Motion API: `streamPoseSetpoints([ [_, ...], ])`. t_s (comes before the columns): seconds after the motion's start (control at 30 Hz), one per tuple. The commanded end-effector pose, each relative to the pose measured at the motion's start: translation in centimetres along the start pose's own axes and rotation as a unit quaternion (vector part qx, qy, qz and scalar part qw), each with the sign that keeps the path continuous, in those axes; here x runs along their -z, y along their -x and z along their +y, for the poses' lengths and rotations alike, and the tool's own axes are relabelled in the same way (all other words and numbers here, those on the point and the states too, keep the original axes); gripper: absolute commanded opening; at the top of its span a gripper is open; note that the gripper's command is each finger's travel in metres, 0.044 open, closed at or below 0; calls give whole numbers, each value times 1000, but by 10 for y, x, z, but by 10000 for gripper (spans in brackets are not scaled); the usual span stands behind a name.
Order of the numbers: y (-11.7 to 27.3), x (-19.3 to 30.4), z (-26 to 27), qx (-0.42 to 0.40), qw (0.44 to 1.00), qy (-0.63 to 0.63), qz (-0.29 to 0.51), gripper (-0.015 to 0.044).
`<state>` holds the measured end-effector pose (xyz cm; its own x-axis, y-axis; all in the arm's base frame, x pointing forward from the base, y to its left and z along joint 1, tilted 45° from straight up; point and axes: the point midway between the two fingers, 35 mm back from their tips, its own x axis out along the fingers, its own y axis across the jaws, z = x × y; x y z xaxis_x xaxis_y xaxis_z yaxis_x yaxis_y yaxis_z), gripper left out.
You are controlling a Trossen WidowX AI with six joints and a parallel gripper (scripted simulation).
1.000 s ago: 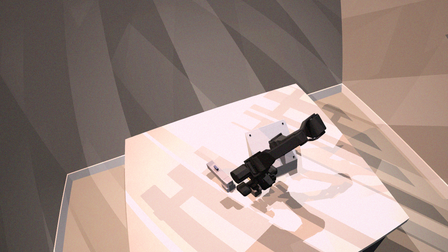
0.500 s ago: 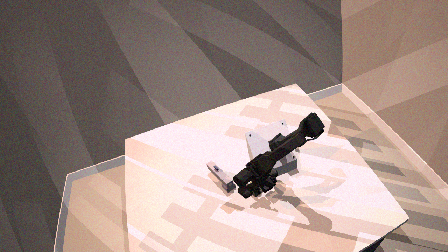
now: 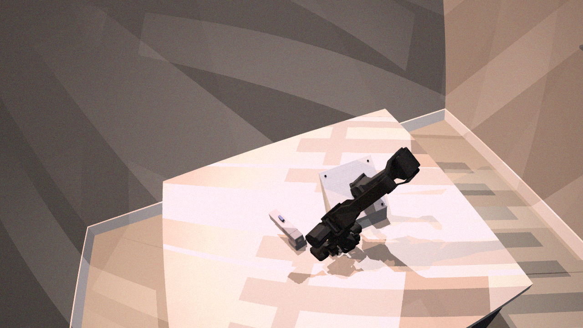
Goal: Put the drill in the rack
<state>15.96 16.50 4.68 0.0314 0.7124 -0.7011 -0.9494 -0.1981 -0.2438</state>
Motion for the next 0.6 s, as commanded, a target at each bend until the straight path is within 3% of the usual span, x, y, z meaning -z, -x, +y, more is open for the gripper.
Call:
streamPoseSetpoints([
  [0.0,-5,1,1,-1,1000,-4,2,0],
  [0.57,-22,4,4,-1,1000,-4,2,0],
])
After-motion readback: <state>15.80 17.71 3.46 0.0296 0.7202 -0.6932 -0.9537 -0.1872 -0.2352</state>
